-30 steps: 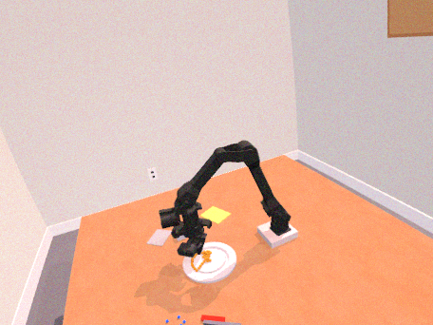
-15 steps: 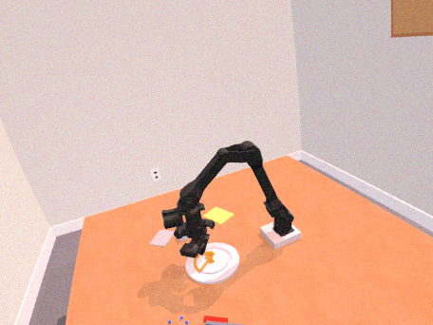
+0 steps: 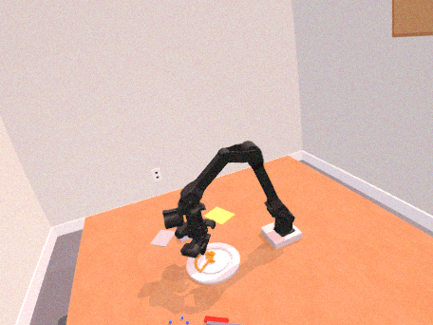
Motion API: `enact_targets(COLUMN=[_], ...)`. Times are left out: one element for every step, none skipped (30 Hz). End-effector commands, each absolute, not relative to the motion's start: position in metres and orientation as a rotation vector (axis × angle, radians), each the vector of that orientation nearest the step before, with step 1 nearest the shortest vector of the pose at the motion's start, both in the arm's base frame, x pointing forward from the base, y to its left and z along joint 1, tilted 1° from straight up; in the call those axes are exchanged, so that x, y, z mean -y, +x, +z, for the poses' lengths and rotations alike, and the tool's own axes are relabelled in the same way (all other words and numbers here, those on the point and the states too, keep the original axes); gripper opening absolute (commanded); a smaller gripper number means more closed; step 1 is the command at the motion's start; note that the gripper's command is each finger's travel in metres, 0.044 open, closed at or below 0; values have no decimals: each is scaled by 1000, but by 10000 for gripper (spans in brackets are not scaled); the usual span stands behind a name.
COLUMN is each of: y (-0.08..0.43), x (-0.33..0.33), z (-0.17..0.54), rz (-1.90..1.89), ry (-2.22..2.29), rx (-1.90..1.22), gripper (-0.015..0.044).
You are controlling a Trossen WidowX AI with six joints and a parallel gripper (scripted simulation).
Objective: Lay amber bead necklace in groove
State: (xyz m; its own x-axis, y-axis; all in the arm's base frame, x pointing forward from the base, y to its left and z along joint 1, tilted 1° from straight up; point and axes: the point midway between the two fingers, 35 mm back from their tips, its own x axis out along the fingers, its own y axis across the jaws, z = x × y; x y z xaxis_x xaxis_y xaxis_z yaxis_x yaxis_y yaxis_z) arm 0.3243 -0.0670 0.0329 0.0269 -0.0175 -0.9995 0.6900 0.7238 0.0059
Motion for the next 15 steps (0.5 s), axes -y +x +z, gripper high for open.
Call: enact_targets(y=[325, 325, 325, 325, 324, 324, 323, 322, 321, 321, 321, 321, 321, 321, 321], x=[67, 67, 67, 67, 69, 71, 74, 76, 79, 80, 80, 80, 80, 80, 80], z=[38, 38, 38, 38, 38, 38, 38, 38, 38, 38, 38, 38, 38, 38, 38], rz=[-601, -601, -601, -601, -601, -601, -601, -602, -602, -602, -602, -602, -602, -602, -602], ry=[595, 595, 595, 595, 595, 594, 594, 594, 594, 594, 594, 594, 594, 594, 594], rx=[-1450, -1450, -1450, -1450, -1450, -1450, -1450, -1450, -1450, -1450, -1450, -1450, -1450, -1450, -1450], gripper=[0, 0, 0, 0, 0, 0, 0, 0, 0, 0, 0, 0, 0, 0, 0])
